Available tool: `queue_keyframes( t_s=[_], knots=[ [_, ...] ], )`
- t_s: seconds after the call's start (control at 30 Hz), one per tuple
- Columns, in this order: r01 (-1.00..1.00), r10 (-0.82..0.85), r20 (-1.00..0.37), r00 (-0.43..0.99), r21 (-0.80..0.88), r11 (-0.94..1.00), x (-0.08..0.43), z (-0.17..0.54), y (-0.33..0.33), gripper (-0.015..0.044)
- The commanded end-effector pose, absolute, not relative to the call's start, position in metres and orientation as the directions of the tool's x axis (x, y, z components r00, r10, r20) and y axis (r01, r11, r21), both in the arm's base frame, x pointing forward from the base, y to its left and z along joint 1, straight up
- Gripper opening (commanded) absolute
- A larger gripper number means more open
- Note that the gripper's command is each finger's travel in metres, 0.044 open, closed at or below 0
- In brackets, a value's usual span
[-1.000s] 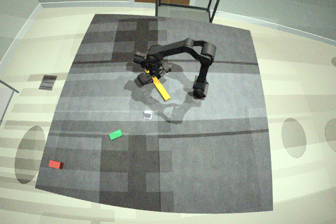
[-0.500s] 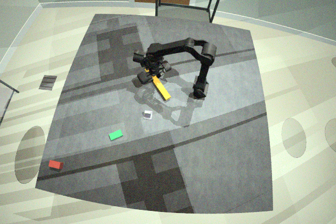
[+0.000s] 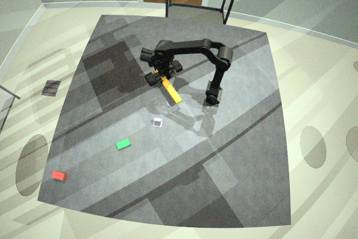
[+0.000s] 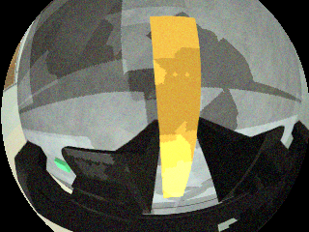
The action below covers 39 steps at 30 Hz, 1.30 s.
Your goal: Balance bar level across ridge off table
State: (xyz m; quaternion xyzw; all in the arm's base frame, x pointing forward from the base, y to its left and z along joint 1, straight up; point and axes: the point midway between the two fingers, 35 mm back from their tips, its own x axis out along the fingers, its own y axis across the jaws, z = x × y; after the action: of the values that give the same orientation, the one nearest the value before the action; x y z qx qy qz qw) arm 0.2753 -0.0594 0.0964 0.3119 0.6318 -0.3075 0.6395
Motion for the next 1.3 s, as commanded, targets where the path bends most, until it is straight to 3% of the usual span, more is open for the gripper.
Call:
queue_keyframes(
  t_s=[0.0,0.53,1.27],
  knots=[
    [0.788,-0.004,-1.0,0.025,0.017,0.615,0.276,0.112,-0.06,0.0],
    [0.794,-0.005,-1.0,0.026,0.017,0.607,0.273,0.144,-0.057,0.0],
    [0.93,0.002,-1.0,0.028,0.026,0.366,0.298,0.146,0.016,0.0]
  ],
)
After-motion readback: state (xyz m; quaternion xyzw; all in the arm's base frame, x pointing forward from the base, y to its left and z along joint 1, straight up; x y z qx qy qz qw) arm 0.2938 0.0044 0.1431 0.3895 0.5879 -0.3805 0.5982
